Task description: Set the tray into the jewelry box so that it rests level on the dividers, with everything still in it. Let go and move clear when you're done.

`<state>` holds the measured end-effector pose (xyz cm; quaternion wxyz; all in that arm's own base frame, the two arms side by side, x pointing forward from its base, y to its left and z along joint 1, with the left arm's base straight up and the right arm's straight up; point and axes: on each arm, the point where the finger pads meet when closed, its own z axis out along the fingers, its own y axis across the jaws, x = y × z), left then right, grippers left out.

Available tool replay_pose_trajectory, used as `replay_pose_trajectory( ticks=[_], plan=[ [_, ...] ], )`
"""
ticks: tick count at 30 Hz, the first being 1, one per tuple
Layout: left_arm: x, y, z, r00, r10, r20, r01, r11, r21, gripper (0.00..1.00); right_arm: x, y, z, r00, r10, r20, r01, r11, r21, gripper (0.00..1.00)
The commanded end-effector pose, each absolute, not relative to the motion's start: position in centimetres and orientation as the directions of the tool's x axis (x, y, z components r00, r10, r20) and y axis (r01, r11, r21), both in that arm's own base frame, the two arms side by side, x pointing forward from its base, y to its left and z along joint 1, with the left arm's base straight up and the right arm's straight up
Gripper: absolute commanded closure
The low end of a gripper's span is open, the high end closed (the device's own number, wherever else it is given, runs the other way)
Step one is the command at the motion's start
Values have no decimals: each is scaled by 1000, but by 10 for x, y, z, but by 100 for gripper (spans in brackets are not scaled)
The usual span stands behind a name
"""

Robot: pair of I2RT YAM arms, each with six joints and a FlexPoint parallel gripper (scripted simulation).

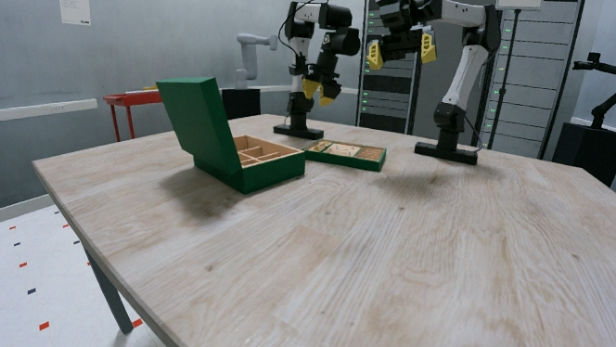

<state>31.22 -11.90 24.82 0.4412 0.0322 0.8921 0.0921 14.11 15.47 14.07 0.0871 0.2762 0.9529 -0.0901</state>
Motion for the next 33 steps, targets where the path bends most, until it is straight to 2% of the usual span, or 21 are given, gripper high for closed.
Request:
replay_pose_trajectory(
  ticks=[1,19,26,32,33],
  plan=[
    [313,-119,253,-598,130,-791,-28,983,183,0,143,157,144,-829,515,-218,544,832,-106,0],
    [313,-119,253,-598,130,-791,-28,983,183,0,143,157,144,-829,515,-218,544,832,-106,0],
    [290,-117,245,-639,191,-745,63,978,197,0,143,157,144,-829,515,-218,544,832,-106,0],
    [248,-107,245,-656,258,-710,197,966,170,0,146,172,142,-898,399,-185,422,901,-99,67],
    [248,-107,245,-656,258,-710,197,966,170,0,146,172,142,-898,399,-185,422,901,-99,67]
  ],
)
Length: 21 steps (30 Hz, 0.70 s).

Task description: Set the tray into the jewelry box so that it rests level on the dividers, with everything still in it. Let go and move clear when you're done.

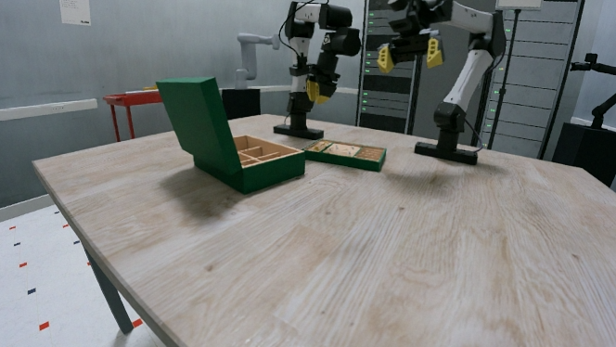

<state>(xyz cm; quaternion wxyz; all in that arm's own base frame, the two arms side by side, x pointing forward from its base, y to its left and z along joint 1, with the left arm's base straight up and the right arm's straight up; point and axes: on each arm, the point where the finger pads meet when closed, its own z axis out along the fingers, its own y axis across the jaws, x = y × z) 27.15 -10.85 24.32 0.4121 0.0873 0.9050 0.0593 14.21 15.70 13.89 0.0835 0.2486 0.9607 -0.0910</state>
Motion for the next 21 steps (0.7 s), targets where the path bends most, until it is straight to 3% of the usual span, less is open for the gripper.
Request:
replay_pose_trajectory(
  ticks=[1,3,11,21],
  plan=[
    [248,-107,245,-656,258,-710,197,966,170,0,146,172,142,-898,399,-185,422,901,-99,67],
    [229,-102,245,-654,285,-700,253,955,152,0,147,179,139,-932,321,-170,341,934,-103,84],
    [155,-80,241,-596,347,-724,433,898,74,0,154,215,124,-990,-99,-98,-88,989,-115,84],
    [109,-66,225,-544,382,-747,542,839,34,0,157,253,106,-856,-515,-43,-509,855,-96,84]
  ],
)
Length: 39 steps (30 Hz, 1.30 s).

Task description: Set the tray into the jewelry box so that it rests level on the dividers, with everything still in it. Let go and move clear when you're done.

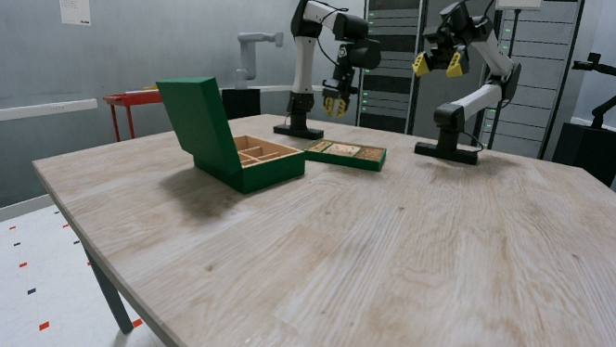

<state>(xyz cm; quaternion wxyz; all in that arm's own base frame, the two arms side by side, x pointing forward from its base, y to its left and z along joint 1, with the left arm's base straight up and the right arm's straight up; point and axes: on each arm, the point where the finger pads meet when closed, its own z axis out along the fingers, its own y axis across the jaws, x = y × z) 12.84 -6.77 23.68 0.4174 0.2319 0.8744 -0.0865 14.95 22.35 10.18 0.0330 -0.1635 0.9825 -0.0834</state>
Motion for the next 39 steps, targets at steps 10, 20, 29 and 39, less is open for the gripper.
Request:
replay_pose_trajectory(
  ticks=[10,20,29,39],
  plan=[
    [74,-58,208,-485,401,-778,629,777,8,0,155,299,78,-467,-884,-16,-883,467,-52,84],
    [60,-54,200,-452,402,-796,664,747,0,0,151,334,53,-37,-999,-30,-999,38,-23,84],
    [64,-55,211,-438,375,-817,651,759,0,0,148,352,28,174,-984,-30,-985,-174,-7,84],
    [65,-56,210,-432,375,-820,655,755,0,0,147,346,16,153,-988,-7,-988,-153,-4,84]
  ],
)
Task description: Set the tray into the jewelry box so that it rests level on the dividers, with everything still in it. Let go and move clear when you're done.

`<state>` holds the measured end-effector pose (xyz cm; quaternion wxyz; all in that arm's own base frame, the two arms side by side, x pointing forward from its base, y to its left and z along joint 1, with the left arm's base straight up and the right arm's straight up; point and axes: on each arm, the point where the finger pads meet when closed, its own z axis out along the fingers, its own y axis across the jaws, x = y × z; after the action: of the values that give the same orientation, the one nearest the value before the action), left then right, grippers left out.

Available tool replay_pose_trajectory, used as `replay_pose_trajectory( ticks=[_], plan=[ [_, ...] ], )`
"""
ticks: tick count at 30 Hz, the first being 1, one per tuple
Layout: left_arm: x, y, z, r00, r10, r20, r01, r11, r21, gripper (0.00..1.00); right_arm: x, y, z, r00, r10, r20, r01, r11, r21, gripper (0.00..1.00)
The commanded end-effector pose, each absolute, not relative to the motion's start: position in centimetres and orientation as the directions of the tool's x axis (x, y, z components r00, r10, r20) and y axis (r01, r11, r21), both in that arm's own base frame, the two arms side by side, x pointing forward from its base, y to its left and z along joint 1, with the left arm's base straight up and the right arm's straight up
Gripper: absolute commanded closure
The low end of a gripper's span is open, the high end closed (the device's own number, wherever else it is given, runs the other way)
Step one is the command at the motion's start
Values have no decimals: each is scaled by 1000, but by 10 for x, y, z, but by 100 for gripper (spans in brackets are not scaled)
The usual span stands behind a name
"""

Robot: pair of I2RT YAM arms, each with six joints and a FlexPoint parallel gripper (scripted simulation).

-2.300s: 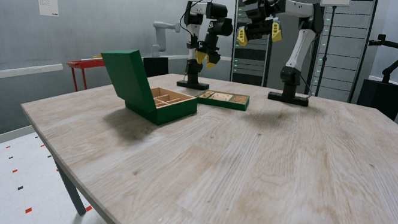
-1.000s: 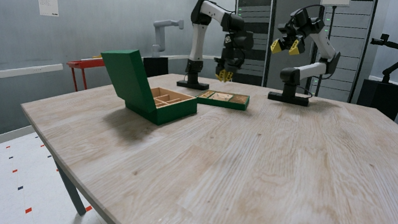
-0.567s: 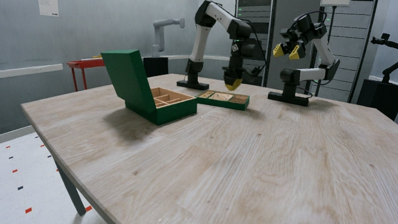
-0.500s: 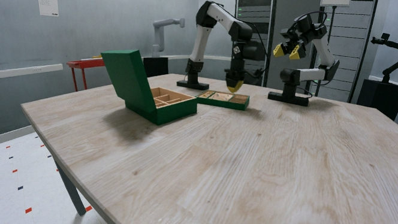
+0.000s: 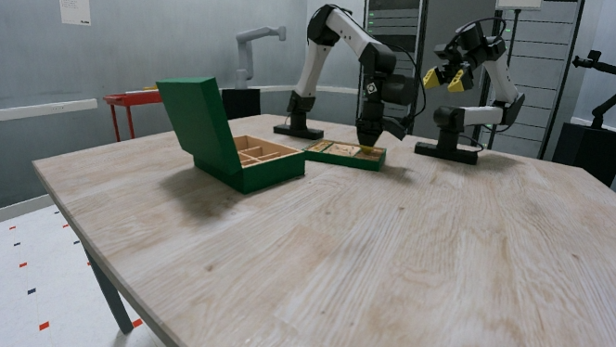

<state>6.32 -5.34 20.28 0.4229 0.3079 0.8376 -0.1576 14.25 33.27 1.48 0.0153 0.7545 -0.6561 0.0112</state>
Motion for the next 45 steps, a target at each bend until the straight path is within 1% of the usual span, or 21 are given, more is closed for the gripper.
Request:
replay_pose_trajectory(
  ticks=[1,15,16,20,21,30,45],
  plan=[
    [65,-56,210,-432,375,-820,655,755,0,0,147,346,15,153,-988,-8,-988,-153,-5,84],
    [63,-54,206,-443,384,-810,654,756,0,0,144,348,-4,157,-988,0,-988,-157,0,84],
    [63,-54,207,-442,382,-812,654,757,0,0,145,350,-4,157,-988,-2,-988,-157,-1,88],
    [63,-54,207,-442,382,-812,653,757,0,0,147,349,5,158,-987,-21,-987,-158,-13,99],
    [63,-54,207,-442,382,-812,653,757,0,0,147,349,6,159,-987,-24,-987,-159,-15,100],
    [63,-54,207,-442,382,-812,653,757,0,0,147,348,10,159,-987,-24,-987,-159,-15,100],
    [63,-54,207,-442,382,-812,653,757,0,0,149,347,53,157,-987,-30,-988,-156,-18,100]
  ],
)
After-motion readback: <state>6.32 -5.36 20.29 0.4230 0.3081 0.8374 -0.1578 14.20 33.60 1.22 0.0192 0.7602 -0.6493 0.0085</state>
